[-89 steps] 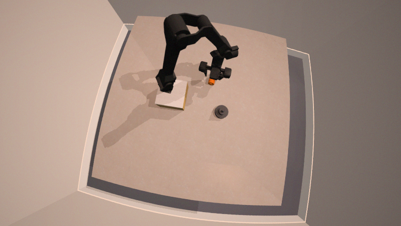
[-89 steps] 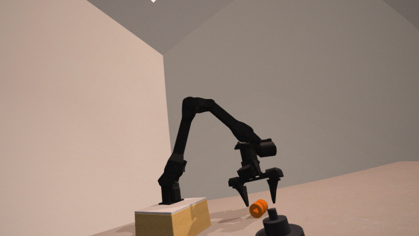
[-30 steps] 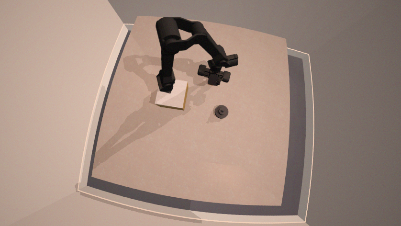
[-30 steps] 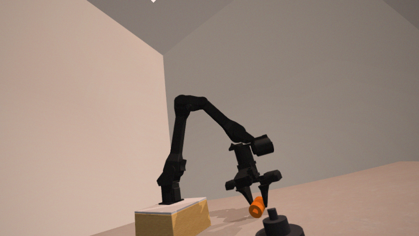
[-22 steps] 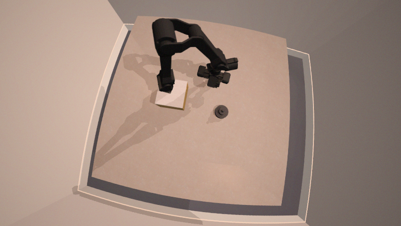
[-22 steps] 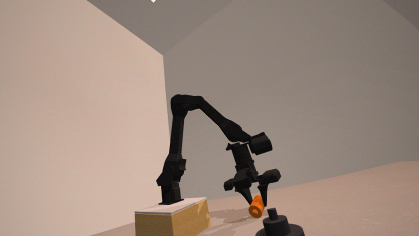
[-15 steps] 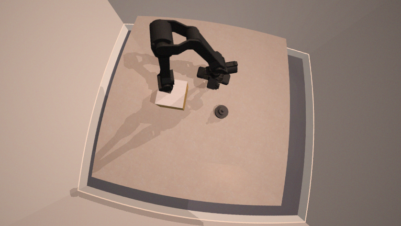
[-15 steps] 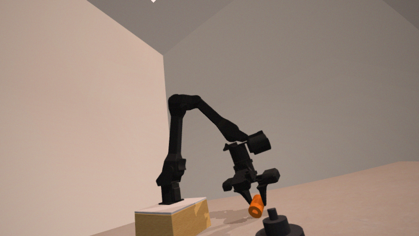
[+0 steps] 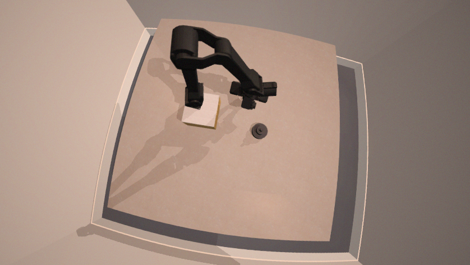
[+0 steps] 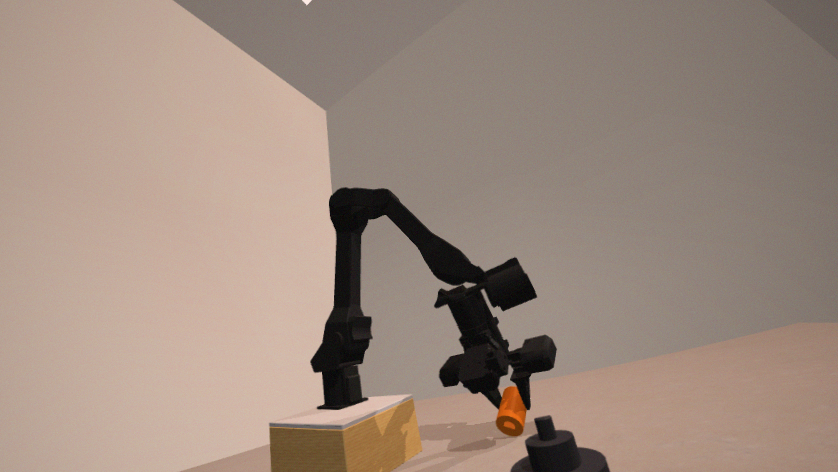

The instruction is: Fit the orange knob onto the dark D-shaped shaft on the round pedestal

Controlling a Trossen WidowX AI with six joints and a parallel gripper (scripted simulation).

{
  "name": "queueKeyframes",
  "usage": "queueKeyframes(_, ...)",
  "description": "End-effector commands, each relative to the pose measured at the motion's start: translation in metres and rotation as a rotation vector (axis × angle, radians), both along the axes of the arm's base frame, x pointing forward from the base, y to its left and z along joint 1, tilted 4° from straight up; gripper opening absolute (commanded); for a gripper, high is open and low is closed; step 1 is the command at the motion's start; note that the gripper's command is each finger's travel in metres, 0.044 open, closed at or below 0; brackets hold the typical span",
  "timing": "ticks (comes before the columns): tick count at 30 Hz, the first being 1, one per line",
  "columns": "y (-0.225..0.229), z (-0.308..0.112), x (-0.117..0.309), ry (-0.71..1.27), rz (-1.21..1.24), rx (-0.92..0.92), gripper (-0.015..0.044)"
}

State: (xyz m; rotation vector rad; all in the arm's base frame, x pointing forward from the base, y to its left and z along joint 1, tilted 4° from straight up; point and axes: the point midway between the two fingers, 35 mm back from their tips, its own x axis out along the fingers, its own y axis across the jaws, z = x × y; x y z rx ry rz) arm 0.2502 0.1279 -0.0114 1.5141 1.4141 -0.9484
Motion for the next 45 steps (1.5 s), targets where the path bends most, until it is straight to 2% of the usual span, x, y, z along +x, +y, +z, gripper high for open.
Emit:
queueKeyframes(1, -0.004, 0.002, -0.001, -0.008, 0.007, 0.051, 0.0179)
queueKeyframes(35, -0.042, -0.003, -0.002, -0.011, 0.055, 0.604, 0.0179)
queueKeyframes(39, -0.041, -0.001, -0.002, -0.012, 0.051, 0.561, 0.0179)
queueKeyframes(42, -0.04, -0.002, -0.002, -0.01, 0.048, 0.566, 0.0258)
queueKeyframes(45, -0.04, -0.002, -0.002, -0.01, 0.048, 0.566, 0.026)
